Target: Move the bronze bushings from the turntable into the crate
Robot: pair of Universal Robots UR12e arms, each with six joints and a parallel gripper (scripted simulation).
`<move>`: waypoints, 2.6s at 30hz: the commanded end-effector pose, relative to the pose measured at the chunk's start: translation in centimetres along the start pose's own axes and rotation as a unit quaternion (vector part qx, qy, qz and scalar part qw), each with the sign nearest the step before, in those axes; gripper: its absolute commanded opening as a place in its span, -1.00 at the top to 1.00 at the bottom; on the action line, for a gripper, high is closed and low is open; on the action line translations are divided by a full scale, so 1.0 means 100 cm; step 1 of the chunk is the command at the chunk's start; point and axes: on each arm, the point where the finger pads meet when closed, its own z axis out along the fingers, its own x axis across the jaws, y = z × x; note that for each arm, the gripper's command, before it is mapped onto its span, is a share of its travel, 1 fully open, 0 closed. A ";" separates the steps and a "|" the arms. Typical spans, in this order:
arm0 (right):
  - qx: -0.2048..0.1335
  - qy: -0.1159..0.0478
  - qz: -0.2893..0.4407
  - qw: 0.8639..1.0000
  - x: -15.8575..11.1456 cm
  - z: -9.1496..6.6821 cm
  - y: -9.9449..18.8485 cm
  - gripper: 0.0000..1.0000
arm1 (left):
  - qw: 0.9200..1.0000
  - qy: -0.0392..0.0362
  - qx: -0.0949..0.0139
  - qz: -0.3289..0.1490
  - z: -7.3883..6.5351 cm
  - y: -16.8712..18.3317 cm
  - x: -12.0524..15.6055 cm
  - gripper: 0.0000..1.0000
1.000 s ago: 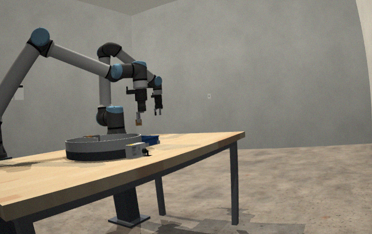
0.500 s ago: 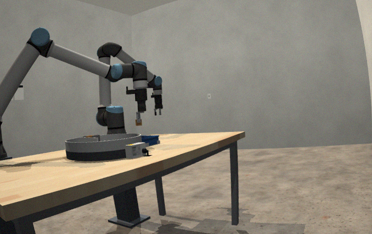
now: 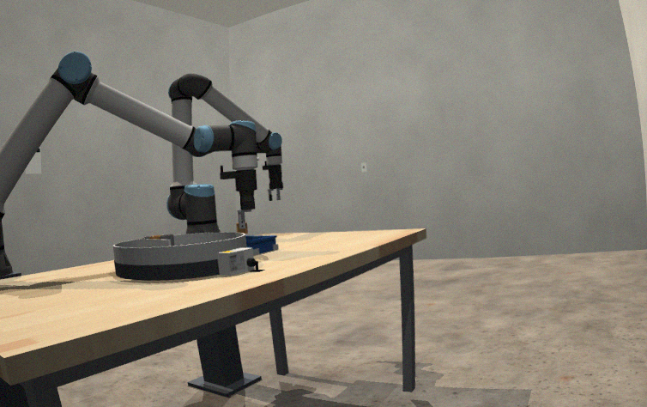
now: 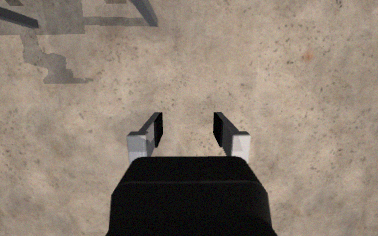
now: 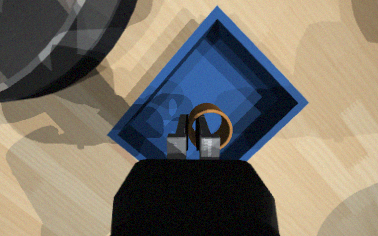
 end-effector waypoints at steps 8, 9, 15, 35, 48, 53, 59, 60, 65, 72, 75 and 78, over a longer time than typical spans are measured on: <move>-0.008 0.002 0.000 1.000 0.004 0.005 0.006 1.00 | 1.000 0.001 0.000 0.000 0.000 -0.002 0.002 -1.00; -0.008 0.002 0.000 1.000 0.004 0.005 0.006 1.00 | 1.000 0.001 0.000 0.000 0.000 -0.002 0.002 -1.00; -0.006 0.002 0.000 1.000 0.004 0.009 0.004 1.00 | 1.000 0.001 0.000 0.000 0.000 -0.002 0.002 -1.00; -0.005 0.001 0.000 1.000 0.003 0.010 0.004 1.00 | 1.000 0.001 0.000 0.000 0.000 -0.002 0.002 -1.00; -0.004 0.001 0.000 1.000 0.003 0.013 0.002 1.00 | 1.000 0.001 0.000 0.000 0.000 -0.002 0.002 -1.00; -0.004 0.001 0.000 1.000 0.003 0.013 0.002 1.00 | 1.000 0.001 0.000 0.000 0.000 -0.002 0.002 -1.00; -0.004 0.001 0.000 1.000 0.003 0.012 0.002 1.00 | 1.000 0.001 0.000 0.000 0.000 -0.002 0.002 -1.00; -0.004 0.001 0.000 1.000 0.003 0.012 0.002 1.00 | 1.000 0.001 0.000 0.000 0.000 -0.002 0.002 -1.00; -0.004 0.001 0.000 1.000 0.003 0.012 0.002 1.00 | 1.000 0.001 0.000 0.000 0.000 -0.002 0.002 -1.00; -0.004 0.001 0.000 1.000 0.003 0.012 0.002 1.00 | 1.000 0.001 0.000 0.000 0.000 -0.002 0.002 -1.00; -0.004 0.001 0.000 1.000 0.003 0.012 0.002 1.00 | 1.000 0.001 0.000 0.000 0.000 -0.002 0.002 -1.00; -0.004 0.001 0.000 1.000 0.003 0.012 0.002 1.00 | 1.000 0.001 0.000 0.000 0.000 -0.002 0.002 -1.00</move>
